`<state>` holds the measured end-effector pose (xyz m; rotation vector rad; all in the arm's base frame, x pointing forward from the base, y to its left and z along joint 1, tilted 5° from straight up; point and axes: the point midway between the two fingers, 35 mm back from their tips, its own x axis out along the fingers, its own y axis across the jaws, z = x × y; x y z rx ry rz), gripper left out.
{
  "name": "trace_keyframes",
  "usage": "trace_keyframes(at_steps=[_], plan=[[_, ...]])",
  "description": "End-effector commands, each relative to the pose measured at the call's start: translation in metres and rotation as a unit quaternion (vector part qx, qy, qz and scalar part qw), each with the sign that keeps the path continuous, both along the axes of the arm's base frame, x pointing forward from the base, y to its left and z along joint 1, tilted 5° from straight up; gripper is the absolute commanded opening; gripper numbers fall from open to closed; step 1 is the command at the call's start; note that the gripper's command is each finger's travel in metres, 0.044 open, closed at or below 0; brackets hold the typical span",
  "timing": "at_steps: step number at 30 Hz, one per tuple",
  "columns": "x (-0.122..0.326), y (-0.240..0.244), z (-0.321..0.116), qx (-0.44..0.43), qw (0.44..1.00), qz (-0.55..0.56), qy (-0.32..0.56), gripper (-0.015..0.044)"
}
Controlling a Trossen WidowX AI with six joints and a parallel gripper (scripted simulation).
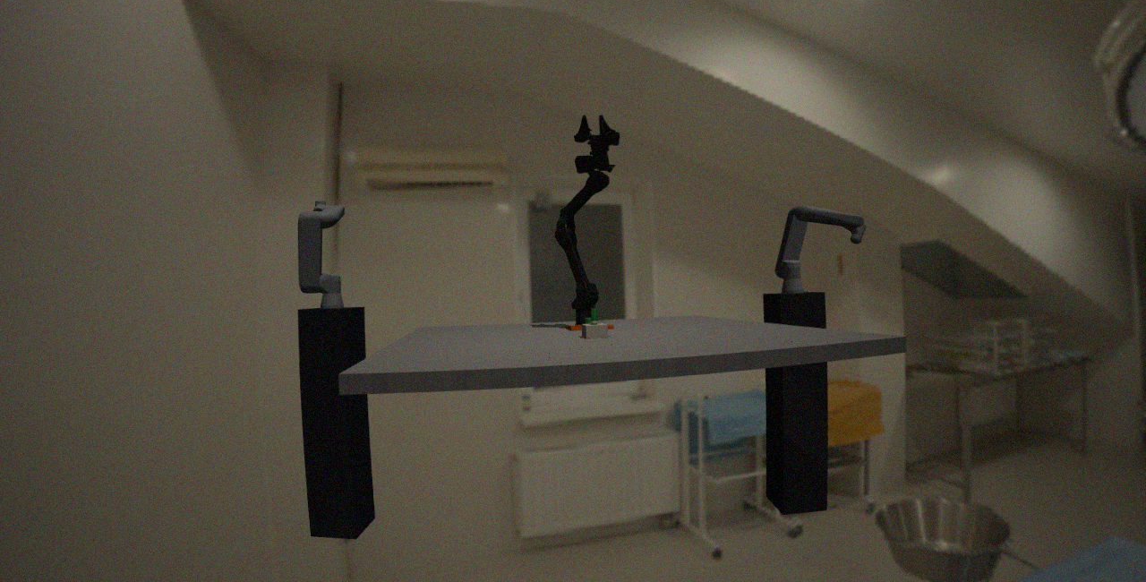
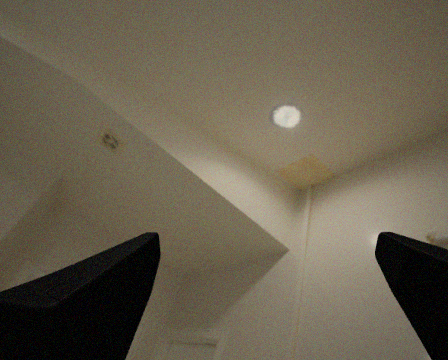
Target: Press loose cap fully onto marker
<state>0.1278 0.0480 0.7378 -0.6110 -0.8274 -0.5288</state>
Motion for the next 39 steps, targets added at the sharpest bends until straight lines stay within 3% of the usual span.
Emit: trace_keyframes(at_steps=[1, 6, 11, 17, 27, 39], plan=[[0.000, 0.000, 0.000, -0.001, 1.000, -0.001, 0.000, 0.0374], [0.010, 0.014, -0.004, -0.046, 0.999, -0.020, 0.008, 0.0257], [0.039, 0.048, -0.020, -0.130, 0.990, -0.038, 0.039, 0.0257], [0.101, 0.101, -0.072, -0.262, 0.956, -0.044, 0.123, 0.0257], [0.199, 0.132, -0.206, -0.424, 0.851, -0.023, 0.310, 0.0257], [0.247, 0.085, -0.401, -0.486, 0.655, 0.043, 0.576, 0.0257]])
